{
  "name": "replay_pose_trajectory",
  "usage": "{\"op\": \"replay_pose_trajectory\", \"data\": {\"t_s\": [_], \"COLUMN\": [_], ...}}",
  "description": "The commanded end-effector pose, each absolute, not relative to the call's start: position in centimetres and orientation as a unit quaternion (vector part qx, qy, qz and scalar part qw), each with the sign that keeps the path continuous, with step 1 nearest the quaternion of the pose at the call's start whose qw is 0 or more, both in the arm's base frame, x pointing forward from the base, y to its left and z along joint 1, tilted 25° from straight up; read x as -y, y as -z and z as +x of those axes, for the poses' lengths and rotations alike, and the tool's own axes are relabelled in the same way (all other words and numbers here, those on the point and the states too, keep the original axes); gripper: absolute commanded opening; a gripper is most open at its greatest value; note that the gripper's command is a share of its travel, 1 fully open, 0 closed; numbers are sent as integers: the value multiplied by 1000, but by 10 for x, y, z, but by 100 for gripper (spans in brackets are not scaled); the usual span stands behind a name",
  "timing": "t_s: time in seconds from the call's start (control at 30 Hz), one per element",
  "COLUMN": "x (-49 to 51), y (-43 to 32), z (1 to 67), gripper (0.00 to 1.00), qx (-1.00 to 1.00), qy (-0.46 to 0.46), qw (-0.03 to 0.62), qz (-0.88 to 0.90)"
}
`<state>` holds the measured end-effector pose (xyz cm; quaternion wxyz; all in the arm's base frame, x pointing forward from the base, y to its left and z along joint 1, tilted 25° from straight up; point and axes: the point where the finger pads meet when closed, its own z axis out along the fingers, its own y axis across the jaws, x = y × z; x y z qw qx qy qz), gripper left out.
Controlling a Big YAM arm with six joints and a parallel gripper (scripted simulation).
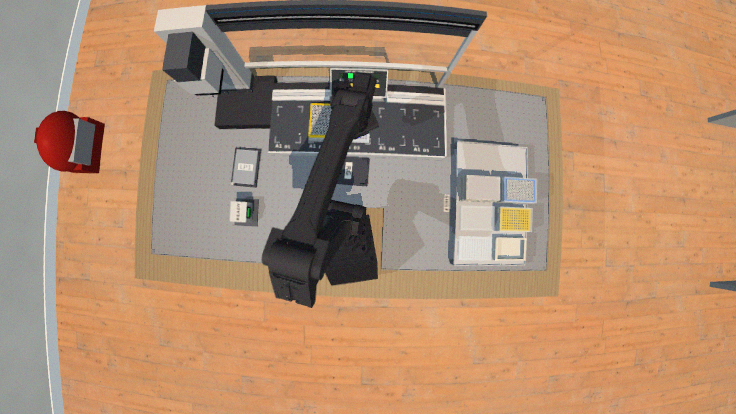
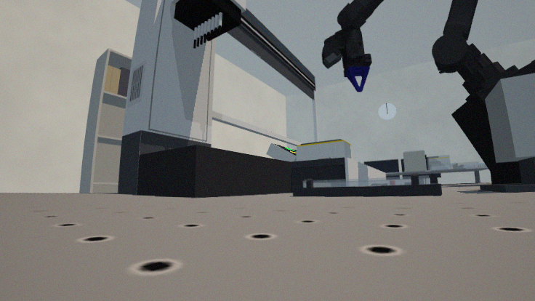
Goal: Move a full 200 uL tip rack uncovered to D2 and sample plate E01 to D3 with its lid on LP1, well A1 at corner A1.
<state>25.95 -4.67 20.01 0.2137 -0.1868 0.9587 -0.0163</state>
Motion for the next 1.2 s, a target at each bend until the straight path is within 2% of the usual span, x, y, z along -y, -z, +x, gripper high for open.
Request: {"op": "replay_pose_trajectory", "data": {"t_s": [0.0,0.53,1.17], "x": [46,46,40], "y": [-215,-214,-178], "z": [265,265,179], "gripper": [0,0,0], "qx": [-942,-908,-842], "qy": [35,61,89], "qw": [230,223,200], "qz": [-241,-351,-493]}}
